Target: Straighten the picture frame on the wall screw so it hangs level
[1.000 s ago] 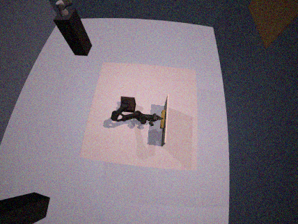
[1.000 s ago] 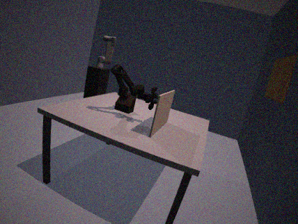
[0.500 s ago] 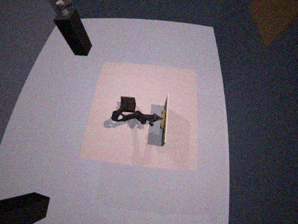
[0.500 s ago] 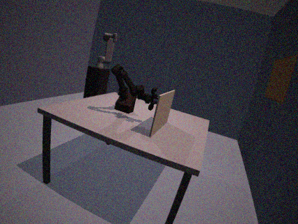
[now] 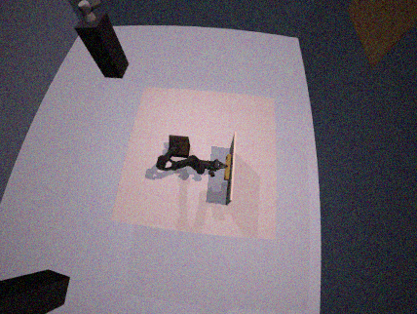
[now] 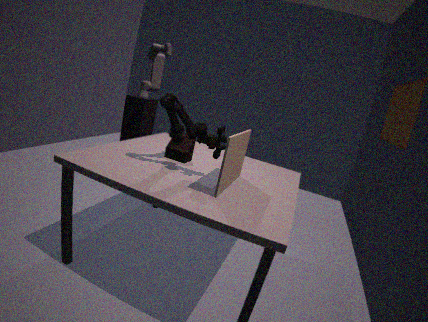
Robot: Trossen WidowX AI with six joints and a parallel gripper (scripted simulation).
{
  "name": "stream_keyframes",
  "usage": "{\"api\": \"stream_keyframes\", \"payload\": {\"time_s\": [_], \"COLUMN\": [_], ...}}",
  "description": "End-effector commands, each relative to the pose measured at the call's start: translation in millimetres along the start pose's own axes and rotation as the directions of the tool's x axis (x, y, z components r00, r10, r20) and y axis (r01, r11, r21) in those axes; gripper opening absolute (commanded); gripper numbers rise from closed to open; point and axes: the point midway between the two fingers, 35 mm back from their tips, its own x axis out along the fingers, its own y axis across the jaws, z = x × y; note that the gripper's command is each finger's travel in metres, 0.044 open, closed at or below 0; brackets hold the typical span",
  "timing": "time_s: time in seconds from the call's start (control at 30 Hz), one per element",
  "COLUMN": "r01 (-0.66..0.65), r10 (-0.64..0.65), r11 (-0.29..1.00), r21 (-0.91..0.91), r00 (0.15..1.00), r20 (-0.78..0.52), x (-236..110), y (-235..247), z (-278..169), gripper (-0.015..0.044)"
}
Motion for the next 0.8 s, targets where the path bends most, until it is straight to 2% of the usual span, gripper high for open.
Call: {"api": "stream_keyframes", "payload": {"time_s": [0.0,0.3,0.77], "r01": [0.0,0.0,0.0], "r10": [0.0,0.0,0.001], "r11": [1.0,1.0,0.993], "r21": [-0.001,-0.005,-0.115], "r00": [1.0,1.0,1.0], "r20": [0.001,0.0,0.001], "x": [-0.1,0.0,0.1], "y": [0.1,-0.5,-1.0], "z": [0.1,0.0,-0.2], "gripper": [0.0,0.0,0.0]}}
